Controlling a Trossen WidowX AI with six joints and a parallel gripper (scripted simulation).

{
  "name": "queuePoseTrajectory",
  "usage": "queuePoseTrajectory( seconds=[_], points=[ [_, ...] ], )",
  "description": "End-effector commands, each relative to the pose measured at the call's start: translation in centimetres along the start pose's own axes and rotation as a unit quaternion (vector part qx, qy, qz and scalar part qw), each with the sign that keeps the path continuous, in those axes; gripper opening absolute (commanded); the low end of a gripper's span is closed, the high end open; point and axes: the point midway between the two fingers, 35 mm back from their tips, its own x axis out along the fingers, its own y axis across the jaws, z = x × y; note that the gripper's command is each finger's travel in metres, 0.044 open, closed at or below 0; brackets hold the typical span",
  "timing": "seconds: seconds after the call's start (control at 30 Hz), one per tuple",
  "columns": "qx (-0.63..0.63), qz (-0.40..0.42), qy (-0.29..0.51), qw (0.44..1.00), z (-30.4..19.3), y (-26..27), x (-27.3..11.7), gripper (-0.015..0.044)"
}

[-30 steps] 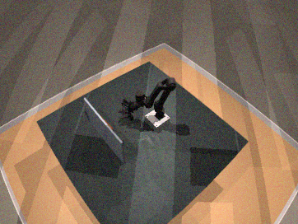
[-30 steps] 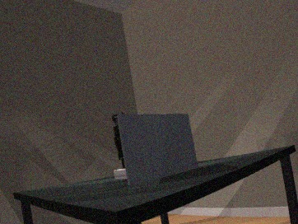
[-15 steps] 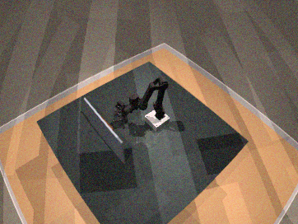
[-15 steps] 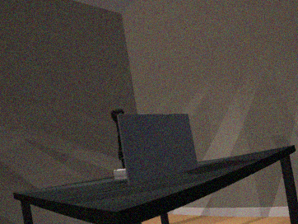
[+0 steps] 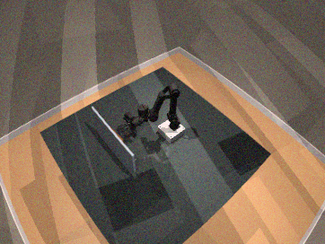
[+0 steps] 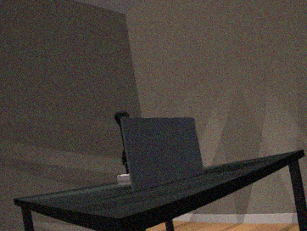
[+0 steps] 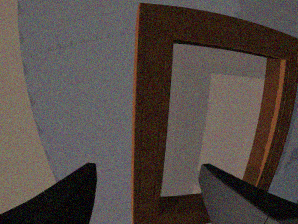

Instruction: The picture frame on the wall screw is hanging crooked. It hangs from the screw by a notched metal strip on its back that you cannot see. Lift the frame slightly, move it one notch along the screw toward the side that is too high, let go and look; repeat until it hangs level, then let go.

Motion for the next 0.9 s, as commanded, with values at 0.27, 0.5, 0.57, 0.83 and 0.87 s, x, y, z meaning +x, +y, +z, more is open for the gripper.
queuePoseTrajectory(
  seconds=[0.27,0.5,0.57,0.83,0.87],
  points=[
    [-0.002,-0.001,-0.003,1.000,0.1,-0.1,0.3,0.0260],
    [-0.002,-0.001,-0.002,1.000,0.1,-0.1,1.4,0.0260],
    [-0.002,-0.001,-0.002,1.000,0.2,-0.1,1.7,0.0260],
    [-0.002,0.000,-0.002,1.000,0.1,0.0,3.0,0.0260],
    [-0.002,0.000,-0.002,1.000,0.1,0.0,3.2,0.0260]
  ],
)
